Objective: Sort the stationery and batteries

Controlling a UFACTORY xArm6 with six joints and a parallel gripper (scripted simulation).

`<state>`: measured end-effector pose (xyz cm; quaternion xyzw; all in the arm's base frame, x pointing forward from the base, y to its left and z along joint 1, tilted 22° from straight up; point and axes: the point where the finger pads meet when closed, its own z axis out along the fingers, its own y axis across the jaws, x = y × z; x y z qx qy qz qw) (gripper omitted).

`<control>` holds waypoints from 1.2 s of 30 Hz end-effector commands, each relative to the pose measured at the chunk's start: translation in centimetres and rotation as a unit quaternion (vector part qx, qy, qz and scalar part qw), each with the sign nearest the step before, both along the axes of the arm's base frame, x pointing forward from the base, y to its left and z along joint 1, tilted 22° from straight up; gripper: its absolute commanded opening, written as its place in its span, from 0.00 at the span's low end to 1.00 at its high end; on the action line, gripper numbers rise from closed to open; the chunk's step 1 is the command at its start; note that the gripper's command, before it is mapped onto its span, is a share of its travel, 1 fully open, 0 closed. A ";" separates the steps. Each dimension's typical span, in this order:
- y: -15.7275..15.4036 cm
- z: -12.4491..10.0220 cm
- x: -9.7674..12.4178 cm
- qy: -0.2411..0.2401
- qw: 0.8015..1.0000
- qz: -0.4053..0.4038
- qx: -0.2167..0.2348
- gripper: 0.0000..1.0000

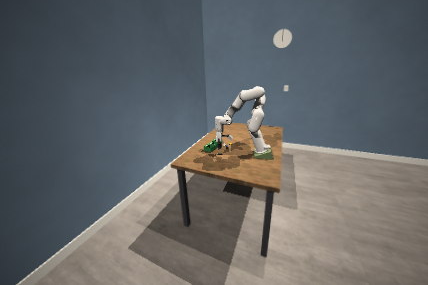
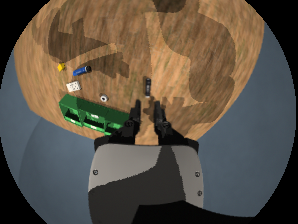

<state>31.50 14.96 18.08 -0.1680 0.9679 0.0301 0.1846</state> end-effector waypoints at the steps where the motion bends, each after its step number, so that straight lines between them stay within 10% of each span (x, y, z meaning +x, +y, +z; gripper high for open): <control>1: 0.2 -1.1 0.5 -0.001 1.000 0.000 0.001 0.23; 12: 0.8 -5.0 2.1 -0.001 1.000 0.000 0.001 0.23; 36: 0.9 -6.1 2.4 -0.001 1.000 0.000 0.001 0.23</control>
